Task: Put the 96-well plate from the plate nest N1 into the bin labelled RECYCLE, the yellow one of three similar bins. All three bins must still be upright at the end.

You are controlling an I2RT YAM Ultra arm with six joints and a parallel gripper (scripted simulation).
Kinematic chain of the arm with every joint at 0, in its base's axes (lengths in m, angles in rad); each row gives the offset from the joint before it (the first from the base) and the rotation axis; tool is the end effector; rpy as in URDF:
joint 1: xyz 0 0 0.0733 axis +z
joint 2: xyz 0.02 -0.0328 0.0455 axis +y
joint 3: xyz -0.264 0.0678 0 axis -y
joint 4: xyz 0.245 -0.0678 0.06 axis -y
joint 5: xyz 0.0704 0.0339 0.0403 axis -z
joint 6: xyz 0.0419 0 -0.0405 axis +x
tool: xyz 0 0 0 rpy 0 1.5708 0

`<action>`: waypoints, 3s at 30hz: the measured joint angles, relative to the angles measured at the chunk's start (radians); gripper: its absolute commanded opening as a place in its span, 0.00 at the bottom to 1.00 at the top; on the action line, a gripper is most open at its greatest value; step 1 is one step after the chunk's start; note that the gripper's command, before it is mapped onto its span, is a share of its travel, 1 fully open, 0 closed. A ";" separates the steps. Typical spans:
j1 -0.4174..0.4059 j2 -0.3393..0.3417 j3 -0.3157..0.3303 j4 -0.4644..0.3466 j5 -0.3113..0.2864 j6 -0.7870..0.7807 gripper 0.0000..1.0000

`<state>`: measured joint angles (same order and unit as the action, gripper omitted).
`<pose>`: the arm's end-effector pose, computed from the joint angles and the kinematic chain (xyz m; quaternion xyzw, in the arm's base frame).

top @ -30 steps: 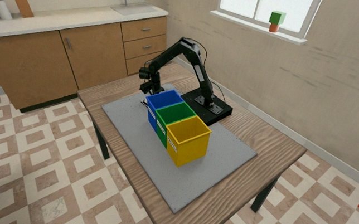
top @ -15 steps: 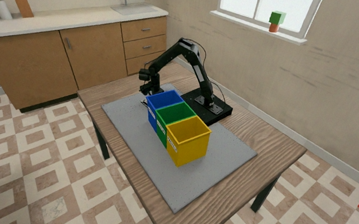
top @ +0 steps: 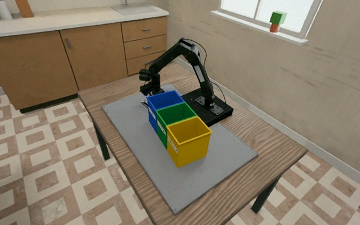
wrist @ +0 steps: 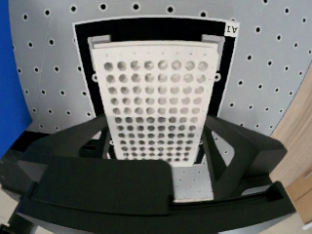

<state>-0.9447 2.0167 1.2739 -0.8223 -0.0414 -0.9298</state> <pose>0.2105 -0.2863 0.1232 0.0074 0.9998 0.0100 0.0184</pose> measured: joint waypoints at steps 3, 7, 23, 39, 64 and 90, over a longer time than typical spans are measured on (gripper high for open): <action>0.000 0.000 0.000 0.000 0.000 0.000 0.00; 0.000 0.000 0.000 0.000 0.000 0.000 0.00; 0.000 0.000 0.000 0.000 0.000 0.000 0.00; 0.000 -0.008 0.000 -0.006 0.000 0.001 0.00; 0.000 -0.063 0.082 -0.142 0.000 -0.004 0.00; -0.004 -0.107 0.189 -0.287 0.000 -0.010 0.00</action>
<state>-0.9485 1.9099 1.4631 -1.1091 -0.0414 -0.9398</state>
